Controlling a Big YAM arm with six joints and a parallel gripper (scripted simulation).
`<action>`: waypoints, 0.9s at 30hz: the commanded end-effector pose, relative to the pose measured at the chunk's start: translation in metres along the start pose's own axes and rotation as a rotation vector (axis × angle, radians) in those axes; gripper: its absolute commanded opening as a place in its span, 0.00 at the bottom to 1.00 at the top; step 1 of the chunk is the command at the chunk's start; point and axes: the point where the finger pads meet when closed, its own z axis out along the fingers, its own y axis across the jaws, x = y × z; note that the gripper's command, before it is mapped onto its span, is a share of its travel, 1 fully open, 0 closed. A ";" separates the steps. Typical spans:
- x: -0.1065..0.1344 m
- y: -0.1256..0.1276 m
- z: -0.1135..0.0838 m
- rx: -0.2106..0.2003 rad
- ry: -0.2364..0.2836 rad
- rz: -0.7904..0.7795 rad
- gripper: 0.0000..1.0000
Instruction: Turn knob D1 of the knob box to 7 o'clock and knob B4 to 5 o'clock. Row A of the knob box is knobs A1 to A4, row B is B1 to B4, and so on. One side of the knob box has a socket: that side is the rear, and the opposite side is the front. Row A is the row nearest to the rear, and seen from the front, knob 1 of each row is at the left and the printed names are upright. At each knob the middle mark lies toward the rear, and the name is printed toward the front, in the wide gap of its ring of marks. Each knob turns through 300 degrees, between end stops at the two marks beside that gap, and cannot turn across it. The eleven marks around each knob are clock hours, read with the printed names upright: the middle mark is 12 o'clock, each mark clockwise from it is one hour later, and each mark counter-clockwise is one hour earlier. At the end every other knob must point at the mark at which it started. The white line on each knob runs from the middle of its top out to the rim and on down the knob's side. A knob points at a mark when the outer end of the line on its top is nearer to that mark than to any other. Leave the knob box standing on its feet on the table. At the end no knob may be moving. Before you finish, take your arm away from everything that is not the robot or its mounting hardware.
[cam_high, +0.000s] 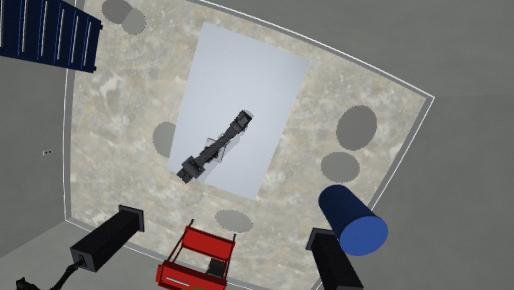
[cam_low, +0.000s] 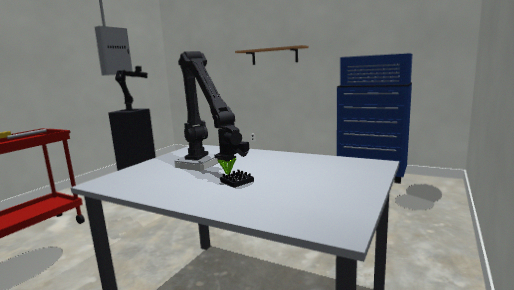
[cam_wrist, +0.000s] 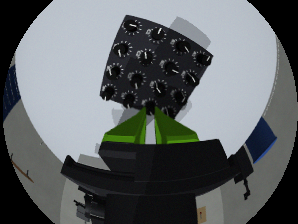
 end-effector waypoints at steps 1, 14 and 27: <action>-0.015 -0.013 -0.007 0.033 -0.043 0.145 0.09; -0.015 -0.013 -0.007 0.030 -0.046 0.332 0.09; -0.015 -0.014 -0.007 0.027 -0.047 0.437 0.09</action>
